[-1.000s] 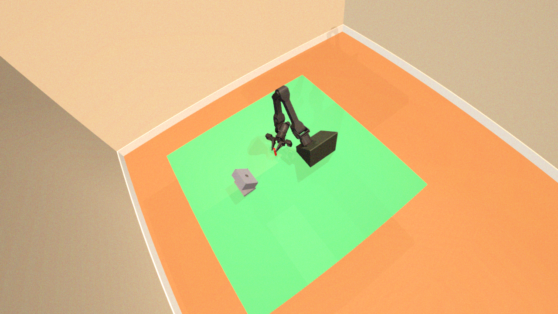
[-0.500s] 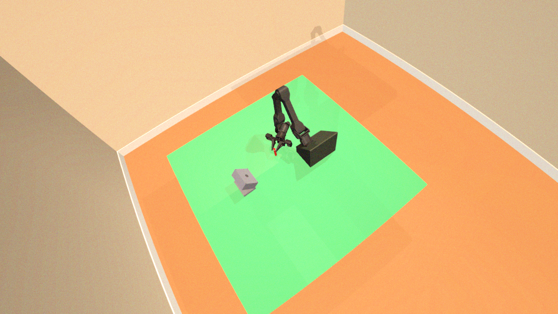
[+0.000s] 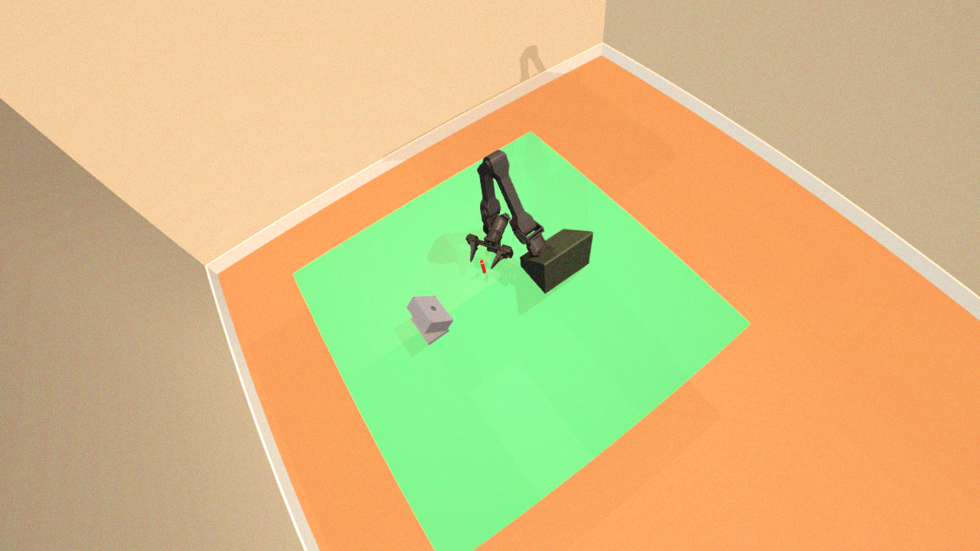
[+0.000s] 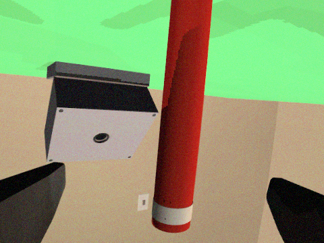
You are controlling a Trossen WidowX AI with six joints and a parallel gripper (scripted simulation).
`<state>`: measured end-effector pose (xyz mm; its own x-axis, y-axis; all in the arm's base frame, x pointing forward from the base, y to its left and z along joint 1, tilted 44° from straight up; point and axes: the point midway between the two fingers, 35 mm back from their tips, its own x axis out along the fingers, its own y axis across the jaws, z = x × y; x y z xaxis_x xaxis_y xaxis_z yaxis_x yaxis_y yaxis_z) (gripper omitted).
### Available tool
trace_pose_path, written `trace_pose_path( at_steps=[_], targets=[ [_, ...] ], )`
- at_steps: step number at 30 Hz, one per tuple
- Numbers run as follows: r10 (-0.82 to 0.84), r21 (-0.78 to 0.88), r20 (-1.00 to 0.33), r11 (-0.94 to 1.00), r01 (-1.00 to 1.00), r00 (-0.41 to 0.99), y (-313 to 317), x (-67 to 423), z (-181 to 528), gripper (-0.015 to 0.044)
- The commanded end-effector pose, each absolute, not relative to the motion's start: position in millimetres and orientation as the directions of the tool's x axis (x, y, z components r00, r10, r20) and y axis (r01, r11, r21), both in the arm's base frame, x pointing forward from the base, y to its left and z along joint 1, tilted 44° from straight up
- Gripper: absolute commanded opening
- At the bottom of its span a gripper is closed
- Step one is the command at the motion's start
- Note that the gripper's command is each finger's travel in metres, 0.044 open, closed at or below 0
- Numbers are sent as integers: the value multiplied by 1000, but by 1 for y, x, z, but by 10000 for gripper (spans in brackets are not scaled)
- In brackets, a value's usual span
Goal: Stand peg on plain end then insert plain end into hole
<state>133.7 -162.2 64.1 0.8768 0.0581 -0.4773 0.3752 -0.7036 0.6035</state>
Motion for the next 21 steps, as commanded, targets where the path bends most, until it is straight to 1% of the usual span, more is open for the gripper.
trace_pose_path(
  at_steps=[1,5,10,21],
  targets=[
    [58,603,-478,-704,375,877,-162,134,64,440],
    [59,602,-481,-703,378,875,-161,135,69,440],
    [61,597,-496,-700,392,866,-144,148,105,440],
    [57,604,-485,-700,381,873,-73,158,171,440]
  ],
)
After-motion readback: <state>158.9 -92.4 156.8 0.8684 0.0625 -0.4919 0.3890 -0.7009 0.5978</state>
